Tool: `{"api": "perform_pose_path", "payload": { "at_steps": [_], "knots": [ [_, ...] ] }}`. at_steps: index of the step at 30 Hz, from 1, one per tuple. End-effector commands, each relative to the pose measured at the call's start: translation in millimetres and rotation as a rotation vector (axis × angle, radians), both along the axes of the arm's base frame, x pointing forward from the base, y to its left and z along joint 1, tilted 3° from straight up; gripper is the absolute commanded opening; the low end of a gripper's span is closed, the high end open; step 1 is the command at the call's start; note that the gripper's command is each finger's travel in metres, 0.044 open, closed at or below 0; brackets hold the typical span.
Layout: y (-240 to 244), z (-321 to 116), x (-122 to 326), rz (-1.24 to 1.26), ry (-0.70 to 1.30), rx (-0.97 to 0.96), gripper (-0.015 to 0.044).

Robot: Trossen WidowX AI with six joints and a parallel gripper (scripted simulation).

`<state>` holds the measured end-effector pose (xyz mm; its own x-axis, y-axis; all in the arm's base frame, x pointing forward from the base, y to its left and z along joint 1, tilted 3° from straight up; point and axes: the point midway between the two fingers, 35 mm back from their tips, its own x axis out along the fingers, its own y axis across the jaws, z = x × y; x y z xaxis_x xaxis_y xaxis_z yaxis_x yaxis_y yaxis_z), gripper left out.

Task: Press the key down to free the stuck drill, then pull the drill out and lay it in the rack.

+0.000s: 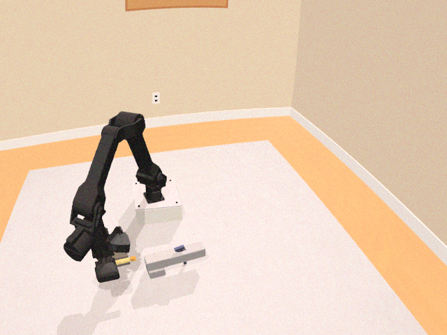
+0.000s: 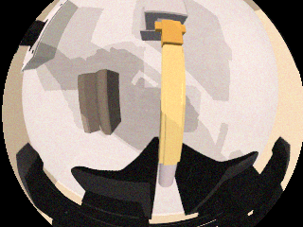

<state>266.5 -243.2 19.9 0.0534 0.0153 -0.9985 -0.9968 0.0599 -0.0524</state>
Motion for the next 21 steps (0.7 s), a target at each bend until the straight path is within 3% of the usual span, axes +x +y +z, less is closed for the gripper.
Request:
{"api": "perform_pose_path", "payload": {
  "at_steps": [1,21],
  "knots": [
    [0,3,0,0.004,-0.001,-0.001,0.0000],
    [-2,9,-15,0.004,0.001,-0.001,0.0000]
  ]
}}
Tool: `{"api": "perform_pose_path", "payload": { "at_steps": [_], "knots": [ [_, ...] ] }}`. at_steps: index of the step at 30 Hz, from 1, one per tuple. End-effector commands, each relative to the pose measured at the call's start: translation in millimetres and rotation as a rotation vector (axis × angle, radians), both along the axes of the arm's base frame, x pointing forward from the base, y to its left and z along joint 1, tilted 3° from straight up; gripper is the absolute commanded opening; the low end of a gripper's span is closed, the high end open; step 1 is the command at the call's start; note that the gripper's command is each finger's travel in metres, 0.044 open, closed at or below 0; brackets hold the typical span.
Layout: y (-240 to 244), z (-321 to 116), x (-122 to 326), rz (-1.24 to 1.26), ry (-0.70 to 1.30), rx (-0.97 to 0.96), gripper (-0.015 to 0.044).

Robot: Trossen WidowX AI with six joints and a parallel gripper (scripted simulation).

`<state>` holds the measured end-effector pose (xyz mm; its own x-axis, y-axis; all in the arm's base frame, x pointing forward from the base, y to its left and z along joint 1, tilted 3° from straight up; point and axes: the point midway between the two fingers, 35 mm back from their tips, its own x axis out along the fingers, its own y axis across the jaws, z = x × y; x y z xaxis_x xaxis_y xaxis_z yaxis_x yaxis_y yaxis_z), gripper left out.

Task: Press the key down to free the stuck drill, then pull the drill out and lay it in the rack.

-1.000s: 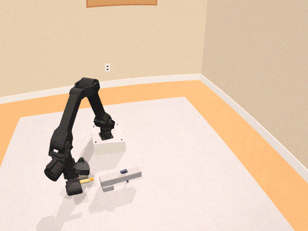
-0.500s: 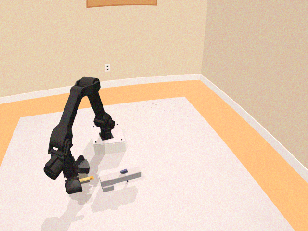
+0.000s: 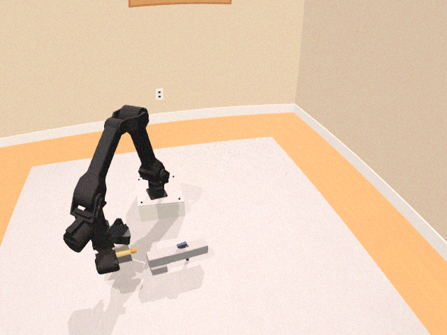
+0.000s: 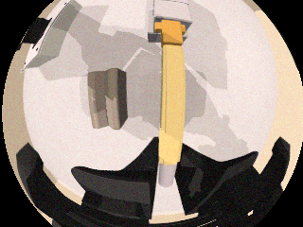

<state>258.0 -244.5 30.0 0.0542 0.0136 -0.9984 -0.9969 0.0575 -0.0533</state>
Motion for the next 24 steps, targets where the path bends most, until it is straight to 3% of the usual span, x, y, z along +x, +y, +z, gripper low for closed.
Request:
{"api": "perform_pose_path", "payload": {
  "at_steps": [1,24],
  "knots": [
    [-1,-1,-8,0.002,0.002,0.001,0.0000],
    [-8,-6,-57,0.002,0.006,0.000,0.0000]
  ]
}}
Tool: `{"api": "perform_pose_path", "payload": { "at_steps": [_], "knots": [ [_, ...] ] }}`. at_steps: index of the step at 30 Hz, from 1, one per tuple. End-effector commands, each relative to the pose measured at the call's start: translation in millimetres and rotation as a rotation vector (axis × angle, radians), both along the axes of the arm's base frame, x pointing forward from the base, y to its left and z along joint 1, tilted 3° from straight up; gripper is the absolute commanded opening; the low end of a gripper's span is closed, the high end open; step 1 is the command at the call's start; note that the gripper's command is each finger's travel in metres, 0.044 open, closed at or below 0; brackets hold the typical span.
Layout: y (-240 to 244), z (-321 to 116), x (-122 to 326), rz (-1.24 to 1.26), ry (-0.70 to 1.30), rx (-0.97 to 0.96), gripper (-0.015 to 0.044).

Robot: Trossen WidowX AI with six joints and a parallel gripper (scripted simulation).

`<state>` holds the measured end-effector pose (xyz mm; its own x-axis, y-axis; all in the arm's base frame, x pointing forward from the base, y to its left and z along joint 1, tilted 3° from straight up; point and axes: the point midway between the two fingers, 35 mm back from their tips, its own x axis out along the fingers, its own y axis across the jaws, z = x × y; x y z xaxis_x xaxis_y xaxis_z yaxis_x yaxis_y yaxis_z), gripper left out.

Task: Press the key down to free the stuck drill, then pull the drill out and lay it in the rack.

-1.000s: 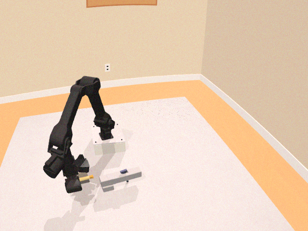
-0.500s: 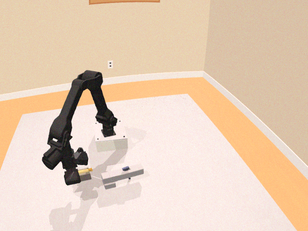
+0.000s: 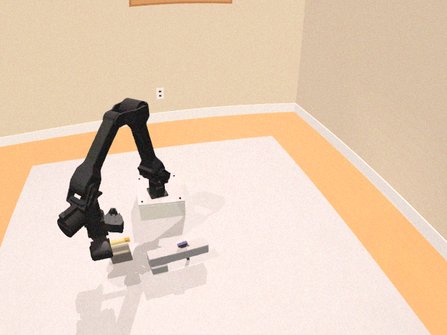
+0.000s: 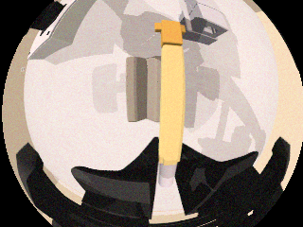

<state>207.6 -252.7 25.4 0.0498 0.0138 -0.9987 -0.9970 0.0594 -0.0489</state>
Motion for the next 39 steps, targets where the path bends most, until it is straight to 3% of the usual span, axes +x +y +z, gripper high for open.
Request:
{"api": "perform_pose_path", "payload": {
  "at_steps": [1,39],
  "knots": [
    [0,-1,-8,0.004,0.002,-0.001,0.0000],
    [0,-48,-14,0.004,0.003,0.000,0.0000]
  ]
}}
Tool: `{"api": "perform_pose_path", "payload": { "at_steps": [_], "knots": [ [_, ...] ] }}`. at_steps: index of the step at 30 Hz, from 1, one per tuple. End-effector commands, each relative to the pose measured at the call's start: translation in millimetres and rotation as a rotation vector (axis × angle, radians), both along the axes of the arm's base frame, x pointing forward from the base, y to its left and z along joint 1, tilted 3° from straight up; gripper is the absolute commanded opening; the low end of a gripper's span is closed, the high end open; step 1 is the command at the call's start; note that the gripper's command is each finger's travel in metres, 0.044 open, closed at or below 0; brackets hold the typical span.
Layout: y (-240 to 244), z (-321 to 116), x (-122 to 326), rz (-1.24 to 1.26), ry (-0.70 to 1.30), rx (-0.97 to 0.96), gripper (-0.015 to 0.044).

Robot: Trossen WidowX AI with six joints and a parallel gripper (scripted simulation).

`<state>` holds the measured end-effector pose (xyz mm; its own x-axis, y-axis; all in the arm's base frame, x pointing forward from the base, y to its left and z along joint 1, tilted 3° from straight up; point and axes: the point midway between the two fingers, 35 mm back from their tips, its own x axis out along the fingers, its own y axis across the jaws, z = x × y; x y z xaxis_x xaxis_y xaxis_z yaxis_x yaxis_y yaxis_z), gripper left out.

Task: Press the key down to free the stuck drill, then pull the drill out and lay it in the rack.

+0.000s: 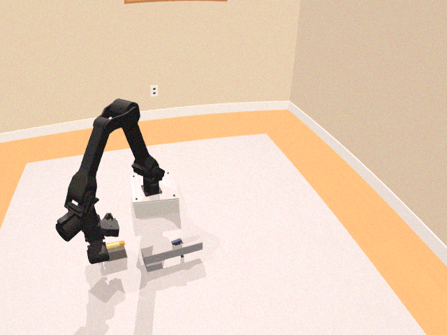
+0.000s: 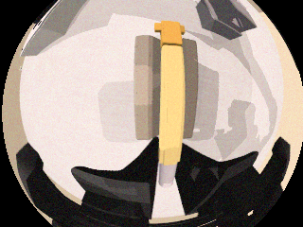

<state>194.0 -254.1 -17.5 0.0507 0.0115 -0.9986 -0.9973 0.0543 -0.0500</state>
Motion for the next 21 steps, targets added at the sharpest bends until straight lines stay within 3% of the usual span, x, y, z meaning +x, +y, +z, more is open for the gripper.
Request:
{"api": "perform_pose_path", "payload": {
  "at_steps": [1,9,21],
  "knots": [
    [1.0,-6.0,-0.7,-0.001,0.004,0.002,0.0000],
    [1.8,-14.9,-1.9,-0.001,0.004,0.002,0.0000],
    [-0.6,-8.6,-1.8,-0.003,0.005,-0.005,0.0315]
  ]
}}
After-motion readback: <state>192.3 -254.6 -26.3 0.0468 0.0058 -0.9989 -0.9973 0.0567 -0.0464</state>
